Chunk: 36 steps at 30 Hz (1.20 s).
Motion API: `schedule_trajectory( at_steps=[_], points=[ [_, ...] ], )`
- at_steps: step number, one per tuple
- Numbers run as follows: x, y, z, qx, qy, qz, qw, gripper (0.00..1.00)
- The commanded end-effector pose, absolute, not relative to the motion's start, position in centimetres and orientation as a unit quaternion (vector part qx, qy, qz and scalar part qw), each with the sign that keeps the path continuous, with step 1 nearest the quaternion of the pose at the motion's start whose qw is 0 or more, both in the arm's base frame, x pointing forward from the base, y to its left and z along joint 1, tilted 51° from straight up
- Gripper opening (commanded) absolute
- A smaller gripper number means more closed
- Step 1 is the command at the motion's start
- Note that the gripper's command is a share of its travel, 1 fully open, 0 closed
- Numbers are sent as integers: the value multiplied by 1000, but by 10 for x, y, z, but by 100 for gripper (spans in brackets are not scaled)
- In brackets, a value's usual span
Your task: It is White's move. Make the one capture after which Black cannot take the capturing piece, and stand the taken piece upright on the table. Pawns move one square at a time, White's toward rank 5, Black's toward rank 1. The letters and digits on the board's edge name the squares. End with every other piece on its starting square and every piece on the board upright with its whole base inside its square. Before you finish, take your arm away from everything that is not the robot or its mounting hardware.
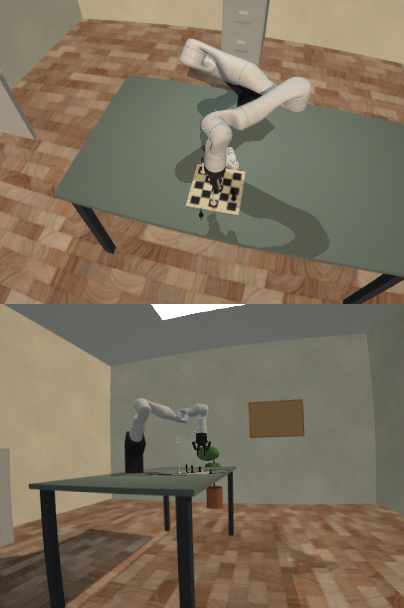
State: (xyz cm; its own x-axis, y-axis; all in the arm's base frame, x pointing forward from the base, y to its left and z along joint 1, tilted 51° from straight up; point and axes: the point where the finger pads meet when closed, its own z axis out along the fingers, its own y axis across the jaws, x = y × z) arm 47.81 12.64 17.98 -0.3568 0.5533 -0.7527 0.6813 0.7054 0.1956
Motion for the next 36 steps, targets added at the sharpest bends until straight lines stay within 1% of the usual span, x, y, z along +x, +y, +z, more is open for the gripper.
schedule_trajectory(
  at_steps=[1,36],
  points=[
    [478,127,180,376,820,-75,425,41],
    [481,125,177,376,820,-75,425,41]
  ],
)
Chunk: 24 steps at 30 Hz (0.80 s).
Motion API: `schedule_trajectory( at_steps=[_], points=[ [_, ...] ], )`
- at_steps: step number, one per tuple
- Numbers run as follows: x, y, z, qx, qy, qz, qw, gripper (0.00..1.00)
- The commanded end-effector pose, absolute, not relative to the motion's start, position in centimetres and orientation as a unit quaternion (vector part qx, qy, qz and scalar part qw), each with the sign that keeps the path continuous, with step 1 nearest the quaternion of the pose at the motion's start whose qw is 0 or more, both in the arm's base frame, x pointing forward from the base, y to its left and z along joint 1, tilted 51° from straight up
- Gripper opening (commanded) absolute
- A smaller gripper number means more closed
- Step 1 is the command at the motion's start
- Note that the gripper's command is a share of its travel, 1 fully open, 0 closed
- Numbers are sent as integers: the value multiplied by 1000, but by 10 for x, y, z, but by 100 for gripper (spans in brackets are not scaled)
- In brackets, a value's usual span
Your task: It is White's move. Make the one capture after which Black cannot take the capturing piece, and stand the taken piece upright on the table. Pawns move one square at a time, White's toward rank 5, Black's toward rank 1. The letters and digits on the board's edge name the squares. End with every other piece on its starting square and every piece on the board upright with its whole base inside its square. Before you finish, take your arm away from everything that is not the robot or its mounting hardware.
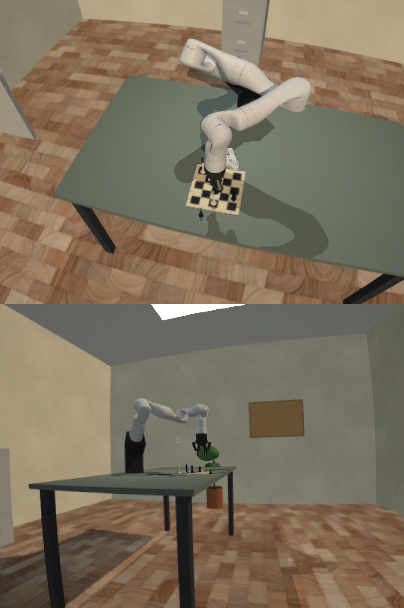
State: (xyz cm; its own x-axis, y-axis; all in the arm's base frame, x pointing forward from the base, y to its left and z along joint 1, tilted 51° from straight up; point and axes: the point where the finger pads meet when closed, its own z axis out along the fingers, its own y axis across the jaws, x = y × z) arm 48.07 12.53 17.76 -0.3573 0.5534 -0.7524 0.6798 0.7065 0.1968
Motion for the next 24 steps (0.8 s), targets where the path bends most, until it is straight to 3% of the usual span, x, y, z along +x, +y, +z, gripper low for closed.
schedule_trajectory(
  at_steps=[1,24],
  points=[
    [482,124,177,376,820,-75,425,41],
    [501,110,157,376,820,-75,425,41]
  ],
)
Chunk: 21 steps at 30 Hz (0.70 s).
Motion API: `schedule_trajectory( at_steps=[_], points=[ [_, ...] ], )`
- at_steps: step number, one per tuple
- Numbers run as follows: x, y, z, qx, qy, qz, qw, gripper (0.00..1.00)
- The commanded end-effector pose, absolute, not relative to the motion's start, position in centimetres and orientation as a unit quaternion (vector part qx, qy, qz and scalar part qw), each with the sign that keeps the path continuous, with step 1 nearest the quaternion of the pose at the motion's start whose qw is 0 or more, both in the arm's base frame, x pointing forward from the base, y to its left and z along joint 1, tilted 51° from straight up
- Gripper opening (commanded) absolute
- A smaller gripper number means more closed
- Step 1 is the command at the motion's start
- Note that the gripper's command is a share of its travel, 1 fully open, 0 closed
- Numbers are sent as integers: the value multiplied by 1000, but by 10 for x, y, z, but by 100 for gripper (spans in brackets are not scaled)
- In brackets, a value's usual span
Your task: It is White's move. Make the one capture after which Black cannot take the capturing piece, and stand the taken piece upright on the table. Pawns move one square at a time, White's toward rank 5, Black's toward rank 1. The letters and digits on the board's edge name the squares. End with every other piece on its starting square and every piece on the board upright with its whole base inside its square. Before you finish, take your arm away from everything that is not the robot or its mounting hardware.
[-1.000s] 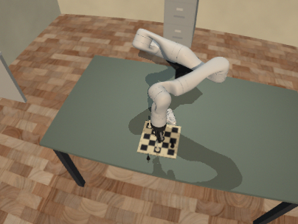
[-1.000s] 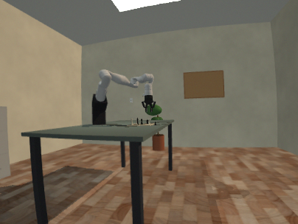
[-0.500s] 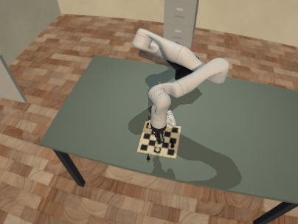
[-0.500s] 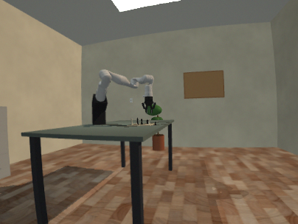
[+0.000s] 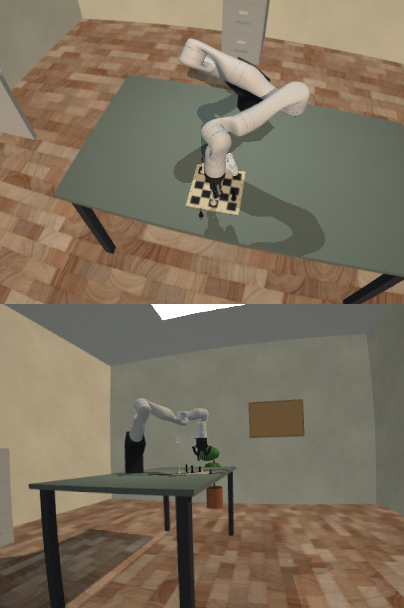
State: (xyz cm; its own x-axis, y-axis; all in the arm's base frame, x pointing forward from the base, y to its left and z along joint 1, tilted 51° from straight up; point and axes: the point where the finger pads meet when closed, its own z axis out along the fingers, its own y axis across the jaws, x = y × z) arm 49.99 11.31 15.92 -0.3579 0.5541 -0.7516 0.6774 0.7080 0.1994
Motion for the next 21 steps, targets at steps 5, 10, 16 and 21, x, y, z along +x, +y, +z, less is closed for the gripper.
schedule_trajectory(
  at_steps=[5,10,16,21],
  points=[
    [505,107,153,376,820,-75,425,41],
    [507,106,151,376,820,-75,425,41],
    [510,104,149,376,820,-75,425,41],
    [511,104,148,376,820,-75,425,41]
  ],
)
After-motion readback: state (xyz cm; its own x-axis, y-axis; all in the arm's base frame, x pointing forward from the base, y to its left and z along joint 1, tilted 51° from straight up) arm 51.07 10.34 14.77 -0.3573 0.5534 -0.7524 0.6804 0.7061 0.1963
